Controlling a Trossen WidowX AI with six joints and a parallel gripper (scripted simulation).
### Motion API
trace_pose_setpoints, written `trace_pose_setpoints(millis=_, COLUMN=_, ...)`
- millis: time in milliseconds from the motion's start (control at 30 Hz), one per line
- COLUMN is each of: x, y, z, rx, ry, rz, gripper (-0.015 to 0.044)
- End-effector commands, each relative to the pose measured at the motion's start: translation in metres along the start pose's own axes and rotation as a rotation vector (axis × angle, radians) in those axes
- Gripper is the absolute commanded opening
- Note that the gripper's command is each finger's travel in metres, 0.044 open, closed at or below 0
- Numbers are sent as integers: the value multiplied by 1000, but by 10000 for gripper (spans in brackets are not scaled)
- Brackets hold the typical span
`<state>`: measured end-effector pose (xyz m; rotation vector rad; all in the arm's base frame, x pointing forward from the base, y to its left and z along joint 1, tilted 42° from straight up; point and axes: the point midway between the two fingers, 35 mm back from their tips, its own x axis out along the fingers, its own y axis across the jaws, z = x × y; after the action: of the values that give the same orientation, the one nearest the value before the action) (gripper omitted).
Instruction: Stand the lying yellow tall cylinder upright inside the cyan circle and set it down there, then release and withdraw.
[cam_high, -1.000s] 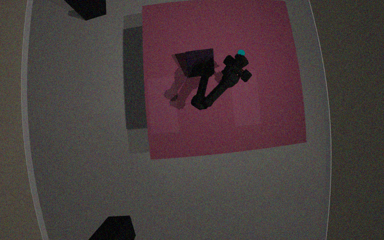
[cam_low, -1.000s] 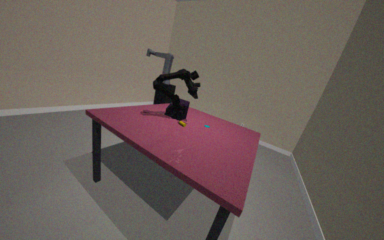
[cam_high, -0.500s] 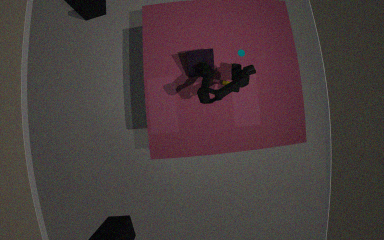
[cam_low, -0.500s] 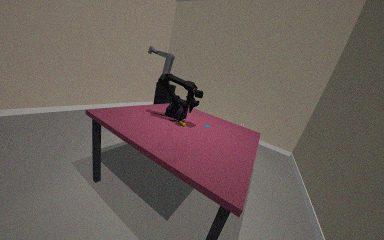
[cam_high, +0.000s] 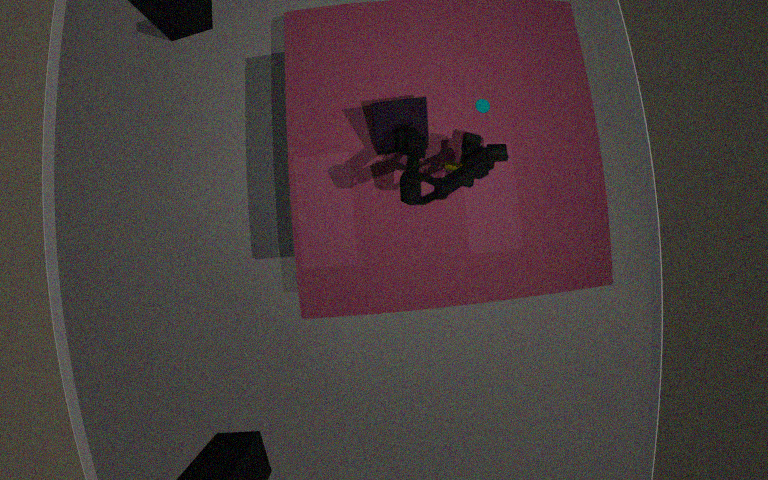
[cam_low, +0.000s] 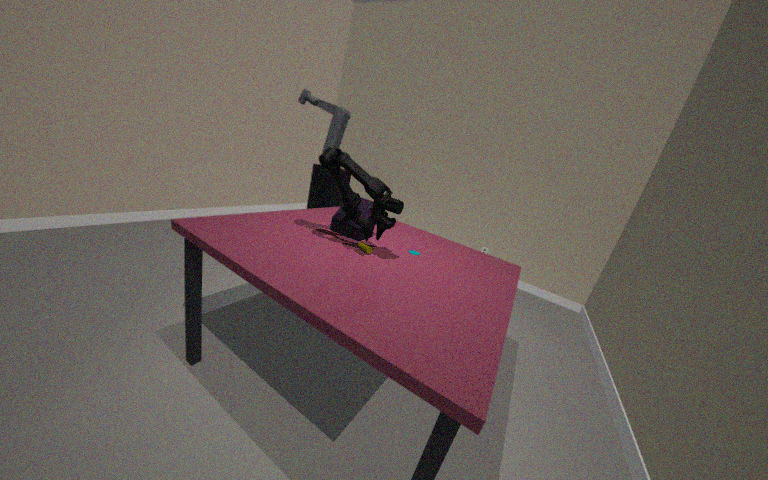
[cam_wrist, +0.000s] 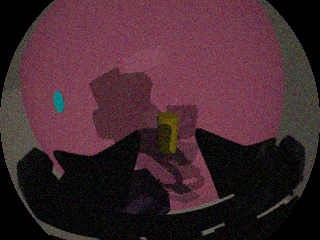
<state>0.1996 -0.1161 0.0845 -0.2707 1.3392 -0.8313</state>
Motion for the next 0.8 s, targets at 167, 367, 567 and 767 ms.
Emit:
trace_pose_setpoints(millis=167, x=49, y=-5, z=-8, rx=-12, ry=9, rz=-15, gripper=309)
trace_pose_setpoints(millis=367, x=49, y=-5, z=-8, rx=-12, ry=9, rz=-15, gripper=178)
trace_pose_setpoints(millis=567, x=49, y=-5, z=-8, rx=-12, ry=9, rz=-15, gripper=105)
trace_pose_setpoints(millis=767, x=36, y=-2, z=-6, rx=-12, ry=11, rz=-8, gripper=105)
